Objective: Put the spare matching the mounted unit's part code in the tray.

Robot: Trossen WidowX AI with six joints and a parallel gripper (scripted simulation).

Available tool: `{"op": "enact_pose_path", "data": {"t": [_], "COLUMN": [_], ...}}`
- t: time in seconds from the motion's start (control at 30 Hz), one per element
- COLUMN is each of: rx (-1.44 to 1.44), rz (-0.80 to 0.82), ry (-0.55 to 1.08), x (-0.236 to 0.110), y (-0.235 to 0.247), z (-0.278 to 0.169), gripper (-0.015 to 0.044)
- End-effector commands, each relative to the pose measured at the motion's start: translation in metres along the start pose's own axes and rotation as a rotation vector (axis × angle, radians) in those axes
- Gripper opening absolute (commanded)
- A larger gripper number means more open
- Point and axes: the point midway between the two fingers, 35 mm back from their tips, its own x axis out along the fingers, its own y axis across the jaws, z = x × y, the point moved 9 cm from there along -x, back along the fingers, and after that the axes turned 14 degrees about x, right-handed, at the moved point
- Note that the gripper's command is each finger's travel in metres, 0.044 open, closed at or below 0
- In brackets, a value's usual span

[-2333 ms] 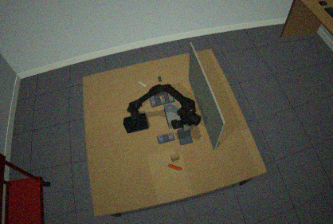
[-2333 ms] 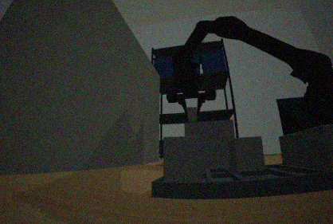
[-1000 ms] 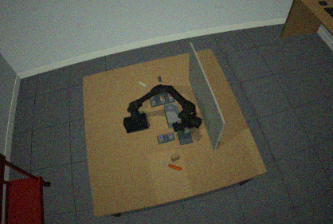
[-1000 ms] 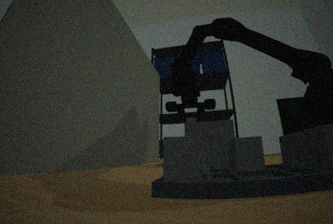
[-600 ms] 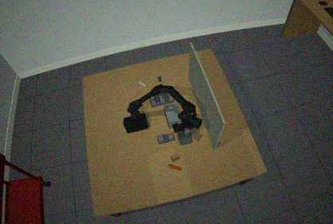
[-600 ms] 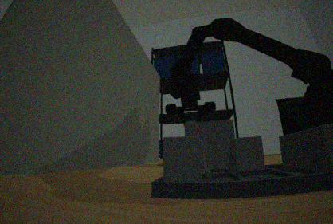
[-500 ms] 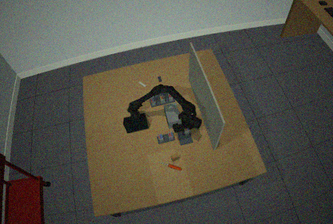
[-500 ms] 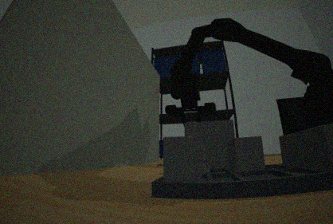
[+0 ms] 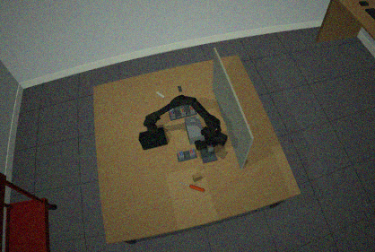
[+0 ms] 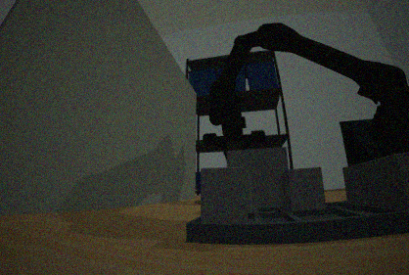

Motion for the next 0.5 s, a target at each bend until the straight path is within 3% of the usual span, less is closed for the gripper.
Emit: {"op": "enact_pose_path", "data": {"t": [0.0, 0.47], "rx": [0.004, 0.004], "rz": [-0.003, -0.003], "ry": [-0.004, -0.005], "x": [0.004, 0.017], "y": [0.0, 0.0], "z": [0.0, 0.0], "gripper": [0.0, 0.0]}}
